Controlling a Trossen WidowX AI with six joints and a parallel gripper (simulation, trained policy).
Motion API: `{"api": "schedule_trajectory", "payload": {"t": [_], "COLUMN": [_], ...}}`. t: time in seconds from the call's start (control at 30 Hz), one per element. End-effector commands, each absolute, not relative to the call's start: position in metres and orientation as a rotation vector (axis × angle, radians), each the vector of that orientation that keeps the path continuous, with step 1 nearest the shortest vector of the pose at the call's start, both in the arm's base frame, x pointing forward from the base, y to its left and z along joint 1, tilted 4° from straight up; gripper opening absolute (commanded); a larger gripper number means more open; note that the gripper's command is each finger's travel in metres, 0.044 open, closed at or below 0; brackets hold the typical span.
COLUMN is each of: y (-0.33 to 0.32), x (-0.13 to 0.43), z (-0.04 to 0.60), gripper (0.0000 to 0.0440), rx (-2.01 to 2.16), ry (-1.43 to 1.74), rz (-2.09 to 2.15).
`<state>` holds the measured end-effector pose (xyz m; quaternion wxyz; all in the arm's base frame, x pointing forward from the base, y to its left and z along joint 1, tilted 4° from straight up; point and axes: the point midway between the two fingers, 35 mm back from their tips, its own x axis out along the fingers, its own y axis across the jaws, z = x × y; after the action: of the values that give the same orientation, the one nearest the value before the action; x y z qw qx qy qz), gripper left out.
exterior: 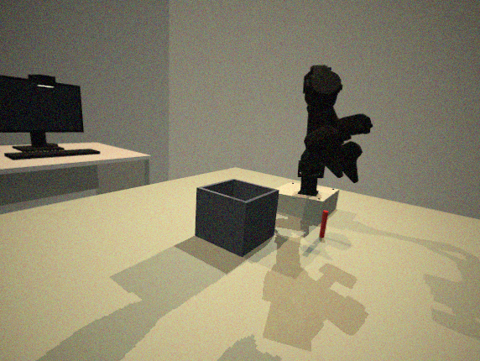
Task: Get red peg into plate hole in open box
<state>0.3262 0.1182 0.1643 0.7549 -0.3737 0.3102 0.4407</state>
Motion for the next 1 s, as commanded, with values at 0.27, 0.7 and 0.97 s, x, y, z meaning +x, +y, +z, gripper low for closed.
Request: {"api": "schedule_trajectory", "payload": {"t": [0.27,0.7,0.97], "y": [0.103,0.090,0.083], "x": [0.314,0.296,0.283], "z": [0.151,0.137,0.129], "gripper": [0.0440,0.0440,0.0440], "rx": [-0.506,-0.160,0.045], "ry": [0.920,1.155,1.279], "rz": [0.781,0.535,0.357]}}
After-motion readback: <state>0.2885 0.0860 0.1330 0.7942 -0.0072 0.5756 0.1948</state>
